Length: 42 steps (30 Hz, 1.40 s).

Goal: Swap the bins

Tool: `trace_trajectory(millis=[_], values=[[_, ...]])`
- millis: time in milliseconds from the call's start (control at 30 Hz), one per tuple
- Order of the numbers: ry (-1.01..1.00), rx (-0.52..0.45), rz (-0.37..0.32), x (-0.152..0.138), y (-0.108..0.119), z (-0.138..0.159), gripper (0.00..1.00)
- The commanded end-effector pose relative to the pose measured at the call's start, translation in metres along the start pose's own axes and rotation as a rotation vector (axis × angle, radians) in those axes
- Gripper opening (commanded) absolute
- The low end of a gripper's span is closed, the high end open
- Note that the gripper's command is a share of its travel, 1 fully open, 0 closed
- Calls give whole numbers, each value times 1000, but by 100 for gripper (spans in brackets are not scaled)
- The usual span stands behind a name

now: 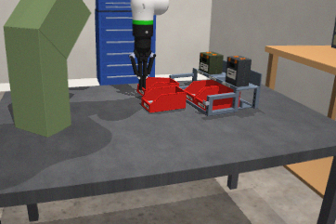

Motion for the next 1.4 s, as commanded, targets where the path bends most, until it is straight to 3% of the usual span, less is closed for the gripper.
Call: trace_trajectory(millis=[0, 667, 1333, 1367], values=[[0, 0, -1, 0, -2, 0, 10], [0, 0, -1, 0, -20, 0, 10], [0, 0, -1, 0, -22, 0, 10], [0, 0, -1, 0, -22, 0, 62]])
Point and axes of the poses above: the point where the finger pads meet when closed, its own y axis back along the fingers, its own x axis across the jaws, z = x × y, the point moved 9 cm from there along y, back along the fingers, and after that the axes turned 11 degrees about -y, right-handed, at the moved point
